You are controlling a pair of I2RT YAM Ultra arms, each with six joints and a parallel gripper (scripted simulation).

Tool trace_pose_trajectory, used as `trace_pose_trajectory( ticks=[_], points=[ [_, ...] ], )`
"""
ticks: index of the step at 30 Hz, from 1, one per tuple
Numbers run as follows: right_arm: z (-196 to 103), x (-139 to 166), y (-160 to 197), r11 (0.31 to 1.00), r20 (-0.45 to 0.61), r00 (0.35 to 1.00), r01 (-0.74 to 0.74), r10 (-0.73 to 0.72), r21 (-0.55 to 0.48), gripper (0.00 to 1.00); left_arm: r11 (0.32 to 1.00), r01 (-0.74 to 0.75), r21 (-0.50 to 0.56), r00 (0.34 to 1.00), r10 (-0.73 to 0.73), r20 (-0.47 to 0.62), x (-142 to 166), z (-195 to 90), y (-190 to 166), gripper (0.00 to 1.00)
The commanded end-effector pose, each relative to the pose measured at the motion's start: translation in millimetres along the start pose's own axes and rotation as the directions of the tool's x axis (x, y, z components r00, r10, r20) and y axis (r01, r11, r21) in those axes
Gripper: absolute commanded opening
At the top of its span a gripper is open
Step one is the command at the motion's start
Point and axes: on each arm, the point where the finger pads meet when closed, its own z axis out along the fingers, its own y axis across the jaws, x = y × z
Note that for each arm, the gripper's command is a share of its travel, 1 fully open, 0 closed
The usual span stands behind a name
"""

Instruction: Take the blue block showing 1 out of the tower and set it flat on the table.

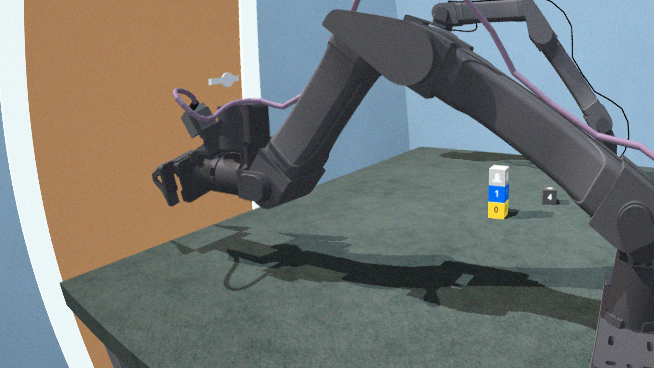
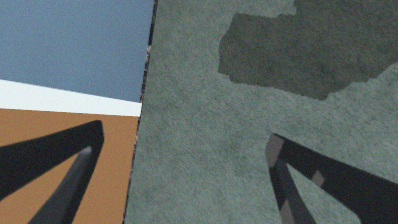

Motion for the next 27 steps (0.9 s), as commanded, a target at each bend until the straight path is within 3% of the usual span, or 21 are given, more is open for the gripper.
trace_pose_trajectory(
  ticks=[1,19,23,27],
  points=[
    [-6,-4,4,1.0,-0.001,1.0,-0.012,0.012,-0.018,1.0,1.0,0.001,0.005,1.0,-0.001,0.028,-15,1,-3,1.0],
    [-6,-3,3,1.0,-0.009,1.0,0.003,-0.003,-0.015,1.0,1.0,-0.012,-0.007,1.0,0.012,0.014,-11,1,0,1.0],
    [-27,10,-4,0.989,-0.072,0.987,0.145,-0.146,-0.029,1.0,0.993,-0.114,-0.03,0.993,0.113,-0.04,-2,-3,-9,1.0],
    [-81,26,-14,0.941,-0.144,0.933,0.311,-0.329,-0.133,1.0,0.97,-0.245,-0.01,0.965,0.243,-0.1,4,-13,-44,1.0]
  ],
)
